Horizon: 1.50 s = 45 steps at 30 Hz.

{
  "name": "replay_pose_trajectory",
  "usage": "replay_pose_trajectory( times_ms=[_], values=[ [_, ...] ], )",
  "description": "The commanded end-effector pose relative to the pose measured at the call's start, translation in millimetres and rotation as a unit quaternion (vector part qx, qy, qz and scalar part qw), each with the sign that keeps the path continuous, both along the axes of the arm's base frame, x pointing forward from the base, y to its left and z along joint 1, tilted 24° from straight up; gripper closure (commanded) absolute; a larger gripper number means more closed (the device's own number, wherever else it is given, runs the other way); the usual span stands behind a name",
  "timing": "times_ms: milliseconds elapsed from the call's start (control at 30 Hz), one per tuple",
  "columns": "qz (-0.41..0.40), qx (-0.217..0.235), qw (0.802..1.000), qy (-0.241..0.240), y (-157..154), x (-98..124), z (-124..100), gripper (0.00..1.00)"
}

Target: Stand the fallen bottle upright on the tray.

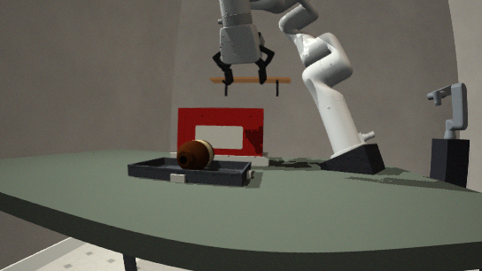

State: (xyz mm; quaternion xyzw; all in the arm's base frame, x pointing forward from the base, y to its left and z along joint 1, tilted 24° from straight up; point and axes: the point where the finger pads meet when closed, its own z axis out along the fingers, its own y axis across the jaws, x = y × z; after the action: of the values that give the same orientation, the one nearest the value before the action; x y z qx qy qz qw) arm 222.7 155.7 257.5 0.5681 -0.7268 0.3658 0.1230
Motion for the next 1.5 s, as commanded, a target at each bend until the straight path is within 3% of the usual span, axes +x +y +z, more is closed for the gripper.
replay_pose_trajectory(
  times_ms=[0, 200, 300, 567, 667, 1033, 1067, 1467],
  values=[
    [0.059, 0.052, 0.997, 0.013, 42, 28, -9, 0.0],
    [0.059, 0.052, 0.997, 0.013, 42, 28, -9, 0.0],
    [0.127, 0.112, 0.985, 0.031, 90, 60, -22, 0.0],
    [0.133, 0.117, 0.984, 0.032, 93, 63, -23, 0.0],
    [0.184, 0.161, 0.969, 0.045, 129, 87, -33, 0.0],
    [0.213, 0.185, 0.958, 0.05, 150, 102, -38, 0.0],
    [0.213, 0.185, 0.958, 0.05, 150, 102, -38, 1.0],
    [0.213, 0.185, 0.958, 0.05, 150, 102, -38, 1.0]
  ],
)
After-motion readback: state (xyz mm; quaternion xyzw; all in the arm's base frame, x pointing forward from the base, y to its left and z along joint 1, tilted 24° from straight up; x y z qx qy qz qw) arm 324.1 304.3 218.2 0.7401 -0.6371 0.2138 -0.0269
